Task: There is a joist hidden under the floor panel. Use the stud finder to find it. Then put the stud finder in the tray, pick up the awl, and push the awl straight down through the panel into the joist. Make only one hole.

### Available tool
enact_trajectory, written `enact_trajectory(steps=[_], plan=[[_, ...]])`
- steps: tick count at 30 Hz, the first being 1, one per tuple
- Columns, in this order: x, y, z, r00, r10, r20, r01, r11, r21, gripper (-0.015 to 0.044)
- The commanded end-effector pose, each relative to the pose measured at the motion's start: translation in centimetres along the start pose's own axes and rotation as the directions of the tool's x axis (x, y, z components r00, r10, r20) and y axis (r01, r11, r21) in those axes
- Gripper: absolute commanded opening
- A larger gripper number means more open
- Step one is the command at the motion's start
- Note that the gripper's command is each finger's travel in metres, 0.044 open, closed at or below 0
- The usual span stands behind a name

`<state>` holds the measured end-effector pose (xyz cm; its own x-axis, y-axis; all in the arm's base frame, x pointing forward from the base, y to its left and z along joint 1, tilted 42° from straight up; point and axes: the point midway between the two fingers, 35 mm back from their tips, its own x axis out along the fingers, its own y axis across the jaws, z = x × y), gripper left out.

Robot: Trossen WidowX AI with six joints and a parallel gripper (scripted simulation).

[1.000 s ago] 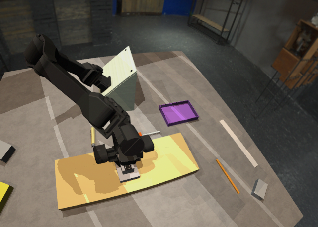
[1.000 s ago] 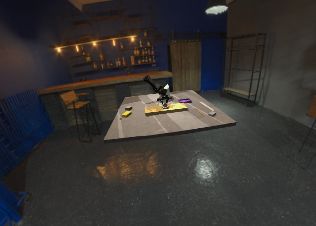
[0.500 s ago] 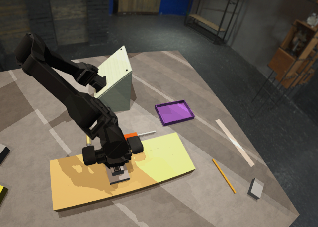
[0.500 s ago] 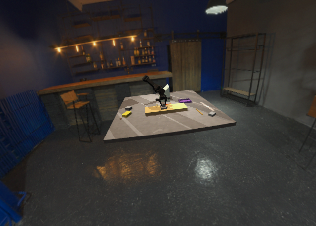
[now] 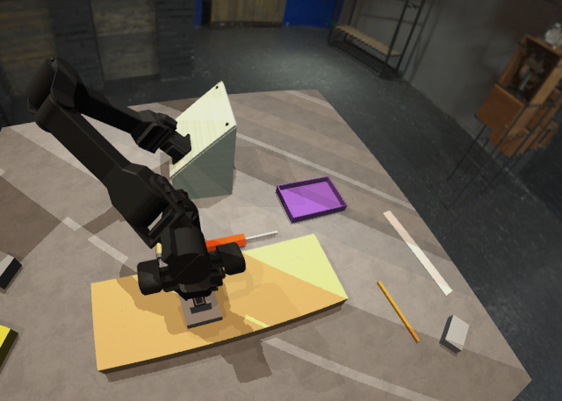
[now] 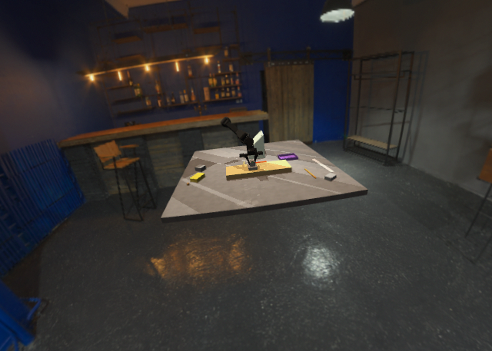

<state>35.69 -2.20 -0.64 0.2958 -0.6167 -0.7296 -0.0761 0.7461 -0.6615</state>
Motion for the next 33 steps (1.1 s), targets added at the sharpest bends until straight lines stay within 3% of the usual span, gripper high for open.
enact_trajectory(steps=[1,33], plan=[[0.1,-0.9,0.0,1.0,-0.008,-0.002,0.008,1.0,0.005,0.0],[0.0,-5.3,0.0,1.0,-0.011,-0.002,0.011,1.0,0.005,0.0]])
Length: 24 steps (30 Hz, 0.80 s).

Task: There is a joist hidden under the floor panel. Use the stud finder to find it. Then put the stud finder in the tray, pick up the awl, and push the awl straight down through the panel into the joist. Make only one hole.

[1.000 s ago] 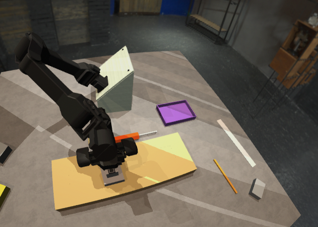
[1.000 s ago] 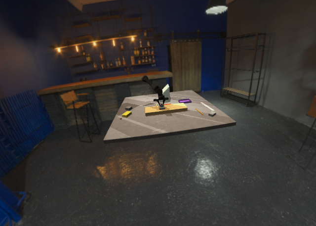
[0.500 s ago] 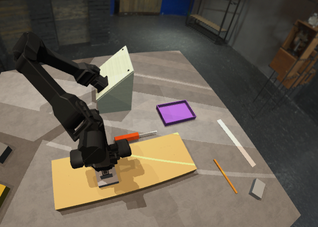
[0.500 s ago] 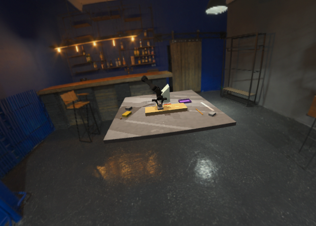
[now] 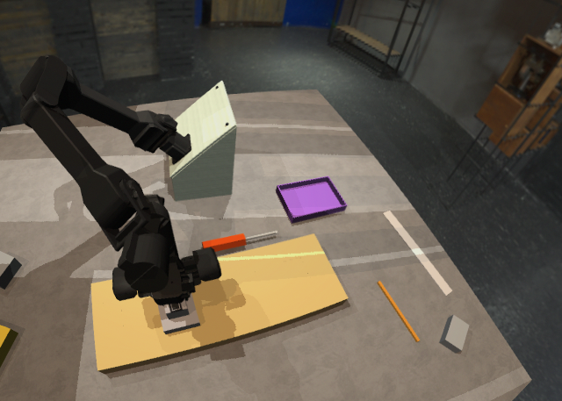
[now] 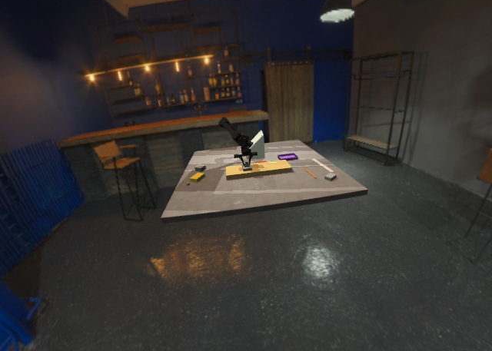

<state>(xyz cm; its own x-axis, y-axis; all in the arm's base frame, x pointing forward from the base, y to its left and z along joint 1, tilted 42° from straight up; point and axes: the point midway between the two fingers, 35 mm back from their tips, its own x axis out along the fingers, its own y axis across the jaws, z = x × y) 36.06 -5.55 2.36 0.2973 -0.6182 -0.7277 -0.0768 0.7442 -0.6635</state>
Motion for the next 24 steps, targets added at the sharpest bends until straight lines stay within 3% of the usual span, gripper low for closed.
enact_trajectory(steps=[1,24], plan=[[0.0,-1.0,-0.1,1.0,-0.008,-0.003,0.008,1.0,0.006,0.0],[0.0,-4.1,-0.1,1.0,-0.01,-0.003,0.01,1.0,0.006,0.0]])
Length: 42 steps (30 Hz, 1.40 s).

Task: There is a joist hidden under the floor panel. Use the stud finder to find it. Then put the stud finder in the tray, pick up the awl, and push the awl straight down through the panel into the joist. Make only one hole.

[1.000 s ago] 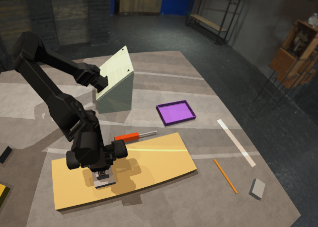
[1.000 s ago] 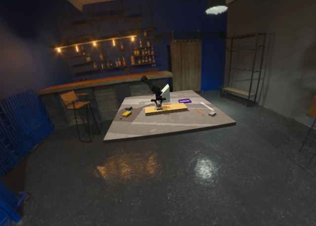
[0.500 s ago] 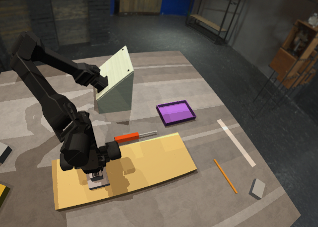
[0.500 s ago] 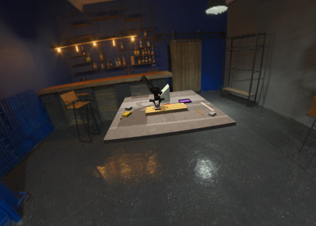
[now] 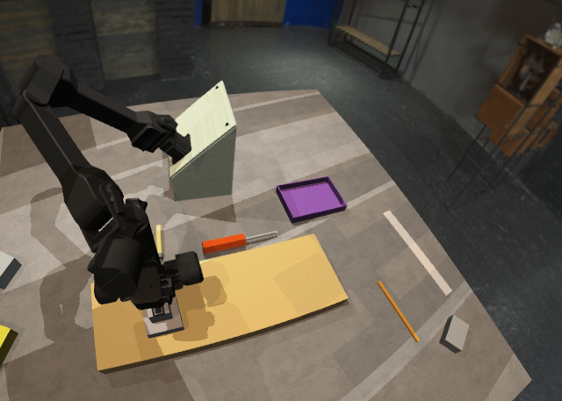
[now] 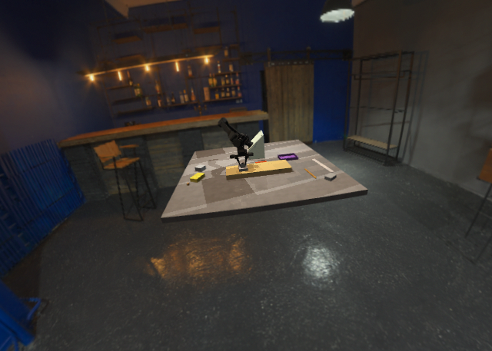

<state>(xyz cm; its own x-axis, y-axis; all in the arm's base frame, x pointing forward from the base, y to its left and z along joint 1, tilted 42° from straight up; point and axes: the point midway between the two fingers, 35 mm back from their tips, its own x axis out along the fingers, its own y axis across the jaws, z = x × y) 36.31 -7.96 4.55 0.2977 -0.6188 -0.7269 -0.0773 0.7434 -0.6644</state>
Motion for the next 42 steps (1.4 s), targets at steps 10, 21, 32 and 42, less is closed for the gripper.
enact_trajectory(steps=[10,21,32,42], plan=[[0.0,-2.2,-0.1,1.0,-0.01,-0.003,0.01,1.0,0.006,0.0],[0.0,-3.8,-0.1,1.0,-0.011,-0.003,0.011,1.0,0.006,0.0],[0.0,-5.3,-0.1,1.0,-0.012,-0.003,0.012,1.0,0.006,0.0],[-0.1,-6.7,-0.1,1.0,-0.013,-0.003,0.013,1.0,0.006,0.0]])
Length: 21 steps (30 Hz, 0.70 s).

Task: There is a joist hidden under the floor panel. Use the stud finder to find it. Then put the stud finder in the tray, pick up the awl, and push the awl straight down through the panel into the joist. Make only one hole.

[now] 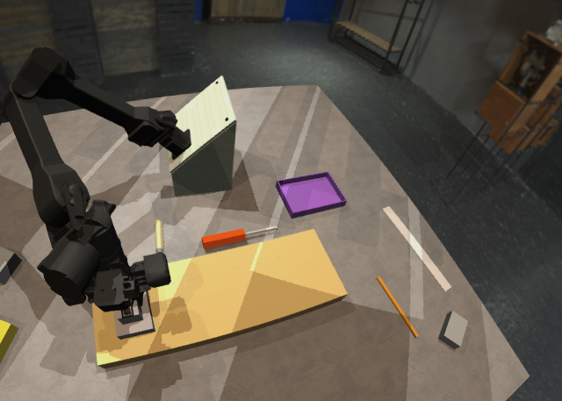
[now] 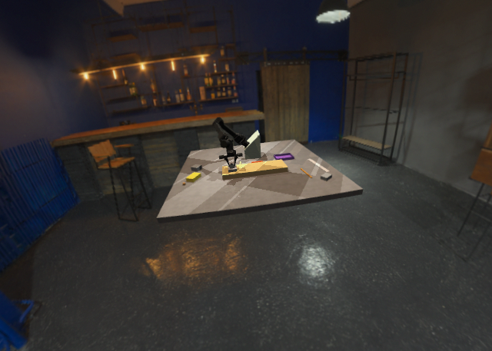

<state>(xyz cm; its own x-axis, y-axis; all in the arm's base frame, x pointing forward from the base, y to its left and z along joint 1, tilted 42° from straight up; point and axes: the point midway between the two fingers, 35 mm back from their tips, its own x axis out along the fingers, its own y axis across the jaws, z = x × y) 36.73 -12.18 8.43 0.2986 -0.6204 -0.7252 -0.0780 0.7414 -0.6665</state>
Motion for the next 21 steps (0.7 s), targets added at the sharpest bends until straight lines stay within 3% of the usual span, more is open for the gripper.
enact_trajectory(steps=[1,21], plan=[[0.0,-1.0,-0.1,1.0,-0.01,-0.004,0.01,1.0,0.008,0.0],[0.0,-1.8,0.0,1.0,-0.004,0.0,0.004,1.0,0.003,0.0]])
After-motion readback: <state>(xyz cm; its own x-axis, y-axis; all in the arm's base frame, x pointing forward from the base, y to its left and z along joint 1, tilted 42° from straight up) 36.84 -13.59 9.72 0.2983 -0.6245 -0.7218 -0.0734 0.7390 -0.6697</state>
